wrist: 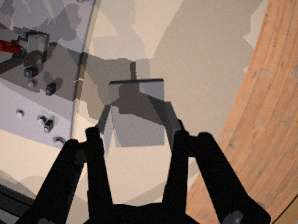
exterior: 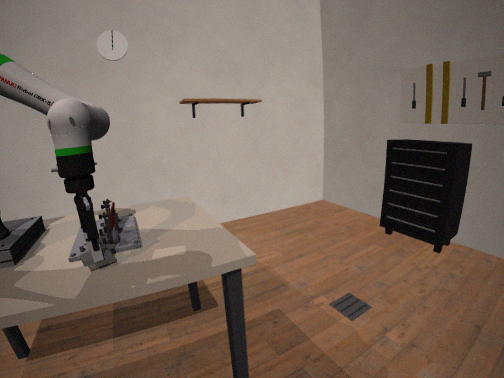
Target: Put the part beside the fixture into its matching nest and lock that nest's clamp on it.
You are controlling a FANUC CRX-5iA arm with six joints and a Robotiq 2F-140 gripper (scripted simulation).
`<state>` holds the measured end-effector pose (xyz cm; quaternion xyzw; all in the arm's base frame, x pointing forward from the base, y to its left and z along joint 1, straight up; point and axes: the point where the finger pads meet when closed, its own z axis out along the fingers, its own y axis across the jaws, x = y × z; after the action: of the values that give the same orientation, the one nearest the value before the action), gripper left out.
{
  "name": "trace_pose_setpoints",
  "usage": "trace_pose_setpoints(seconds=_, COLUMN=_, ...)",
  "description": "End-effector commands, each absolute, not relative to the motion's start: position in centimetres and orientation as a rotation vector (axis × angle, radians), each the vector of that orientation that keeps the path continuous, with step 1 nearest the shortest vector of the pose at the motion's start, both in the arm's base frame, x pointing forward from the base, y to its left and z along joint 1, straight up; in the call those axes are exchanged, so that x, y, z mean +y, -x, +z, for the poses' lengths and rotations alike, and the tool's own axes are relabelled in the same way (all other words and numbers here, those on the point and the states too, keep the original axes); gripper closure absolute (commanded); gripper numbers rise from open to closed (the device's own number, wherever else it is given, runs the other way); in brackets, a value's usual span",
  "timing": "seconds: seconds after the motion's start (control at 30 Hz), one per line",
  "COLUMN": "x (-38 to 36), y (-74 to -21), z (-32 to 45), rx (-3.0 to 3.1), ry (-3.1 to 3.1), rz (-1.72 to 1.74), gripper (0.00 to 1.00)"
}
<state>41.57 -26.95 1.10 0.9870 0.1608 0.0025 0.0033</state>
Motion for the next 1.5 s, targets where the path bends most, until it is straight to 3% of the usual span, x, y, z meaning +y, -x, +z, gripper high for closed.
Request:
trace_pose_setpoints(seconds=0.0, x=-26.9, y=-41.6, z=2.3, rx=0.504, ry=-3.094, rz=0.008, gripper=1.0)
trace_pose_setpoints(seconds=0.53, x=-26.9, y=-41.5, z=7.9, rx=0.504, ry=-3.094, rz=0.008, gripper=1.0)
trace_pose_setpoints(seconds=1.47, x=-26.9, y=-41.5, z=9.6, rx=0.504, ry=-3.094, rz=0.008, gripper=1.0)
